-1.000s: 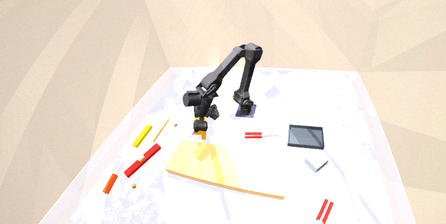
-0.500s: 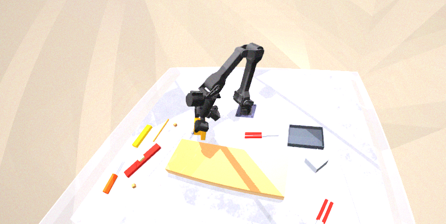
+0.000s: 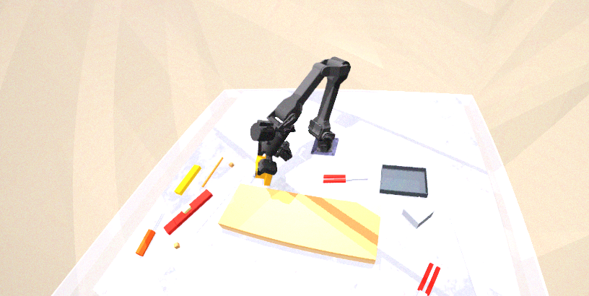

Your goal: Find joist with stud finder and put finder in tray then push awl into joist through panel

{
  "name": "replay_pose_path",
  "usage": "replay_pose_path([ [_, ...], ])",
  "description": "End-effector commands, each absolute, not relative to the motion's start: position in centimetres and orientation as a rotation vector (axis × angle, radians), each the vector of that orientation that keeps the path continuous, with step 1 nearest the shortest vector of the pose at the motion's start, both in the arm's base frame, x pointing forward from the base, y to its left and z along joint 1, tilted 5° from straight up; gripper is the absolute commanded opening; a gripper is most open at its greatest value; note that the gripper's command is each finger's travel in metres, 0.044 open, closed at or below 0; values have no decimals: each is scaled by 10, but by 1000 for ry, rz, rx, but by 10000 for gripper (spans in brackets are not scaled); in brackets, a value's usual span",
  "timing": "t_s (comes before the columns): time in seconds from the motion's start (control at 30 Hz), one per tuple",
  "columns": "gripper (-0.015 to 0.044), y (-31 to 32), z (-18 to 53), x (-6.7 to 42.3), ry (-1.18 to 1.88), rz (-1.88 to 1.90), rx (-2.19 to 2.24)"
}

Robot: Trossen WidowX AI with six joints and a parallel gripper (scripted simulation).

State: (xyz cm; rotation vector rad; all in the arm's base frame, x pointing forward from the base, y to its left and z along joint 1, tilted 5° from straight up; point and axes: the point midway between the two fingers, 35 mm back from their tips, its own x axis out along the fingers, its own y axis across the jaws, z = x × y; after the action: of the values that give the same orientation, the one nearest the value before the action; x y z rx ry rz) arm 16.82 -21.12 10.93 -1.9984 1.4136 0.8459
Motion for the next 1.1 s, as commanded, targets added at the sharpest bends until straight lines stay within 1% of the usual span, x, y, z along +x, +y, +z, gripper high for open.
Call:
replay_pose_path([
  [0.0,0,-213,114,169,1434,799,-2021],
  [1.07,0,-210,111,169,1522,648,-2127],
])
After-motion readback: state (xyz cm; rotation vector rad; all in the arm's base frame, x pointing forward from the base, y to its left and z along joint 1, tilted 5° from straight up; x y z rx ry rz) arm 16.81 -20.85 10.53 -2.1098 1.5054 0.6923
